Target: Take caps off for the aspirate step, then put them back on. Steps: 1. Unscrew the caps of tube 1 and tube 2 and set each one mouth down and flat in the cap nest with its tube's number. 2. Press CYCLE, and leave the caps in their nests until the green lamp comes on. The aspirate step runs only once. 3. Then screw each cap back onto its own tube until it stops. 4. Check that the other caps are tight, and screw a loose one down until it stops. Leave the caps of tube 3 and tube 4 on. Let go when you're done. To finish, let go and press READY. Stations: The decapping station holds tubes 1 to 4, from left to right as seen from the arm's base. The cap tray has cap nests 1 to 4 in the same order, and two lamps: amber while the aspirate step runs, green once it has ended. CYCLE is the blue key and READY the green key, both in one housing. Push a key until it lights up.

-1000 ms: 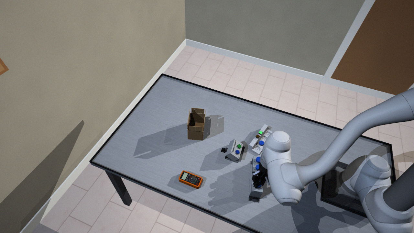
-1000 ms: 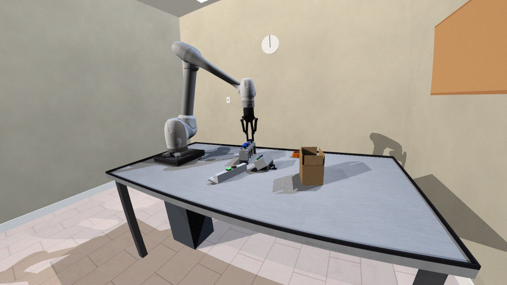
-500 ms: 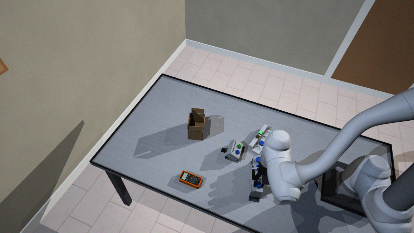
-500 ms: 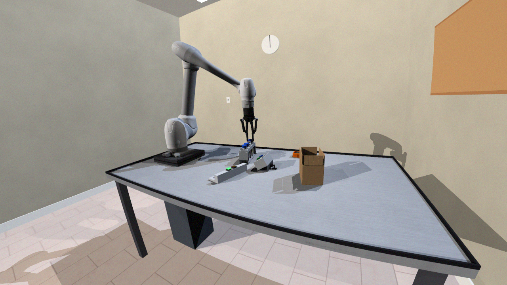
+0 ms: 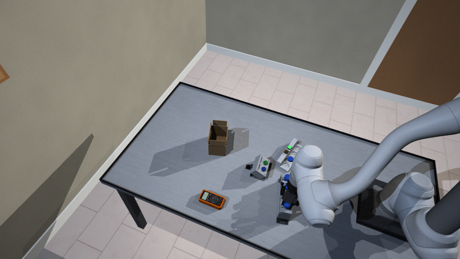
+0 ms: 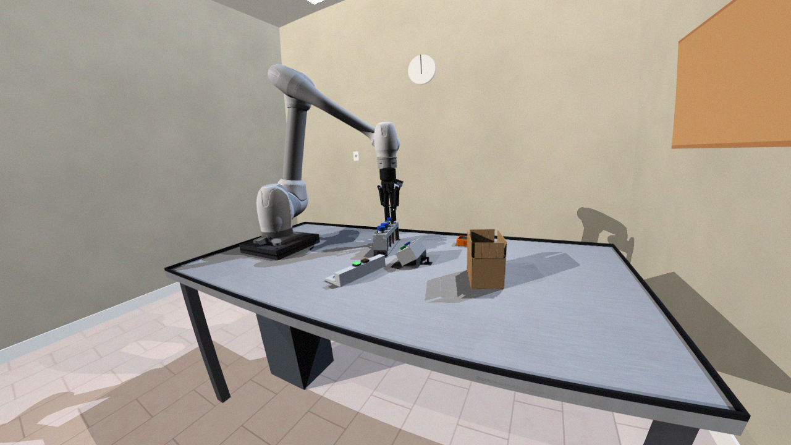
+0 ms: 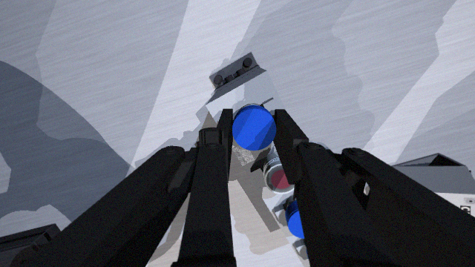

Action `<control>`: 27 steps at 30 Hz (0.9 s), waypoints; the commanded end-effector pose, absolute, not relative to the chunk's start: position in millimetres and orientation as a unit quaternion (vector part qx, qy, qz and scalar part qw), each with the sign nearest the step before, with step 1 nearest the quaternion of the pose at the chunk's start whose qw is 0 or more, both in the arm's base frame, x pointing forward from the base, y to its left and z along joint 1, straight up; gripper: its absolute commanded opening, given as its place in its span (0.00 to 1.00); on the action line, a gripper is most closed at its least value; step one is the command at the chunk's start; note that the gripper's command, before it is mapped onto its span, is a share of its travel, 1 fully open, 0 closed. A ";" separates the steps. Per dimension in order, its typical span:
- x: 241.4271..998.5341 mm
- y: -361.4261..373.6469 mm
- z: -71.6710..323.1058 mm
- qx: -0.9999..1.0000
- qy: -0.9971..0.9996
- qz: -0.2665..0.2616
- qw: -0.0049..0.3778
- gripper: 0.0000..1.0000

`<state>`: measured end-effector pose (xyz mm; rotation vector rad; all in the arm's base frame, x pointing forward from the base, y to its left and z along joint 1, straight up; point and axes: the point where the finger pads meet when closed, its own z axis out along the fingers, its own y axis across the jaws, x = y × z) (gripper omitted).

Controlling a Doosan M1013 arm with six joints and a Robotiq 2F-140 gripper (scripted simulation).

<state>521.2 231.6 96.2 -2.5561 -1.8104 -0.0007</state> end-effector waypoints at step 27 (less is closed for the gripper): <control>521.5 231.8 96.7 -0.524 -0.852 0.001 0.000 0.41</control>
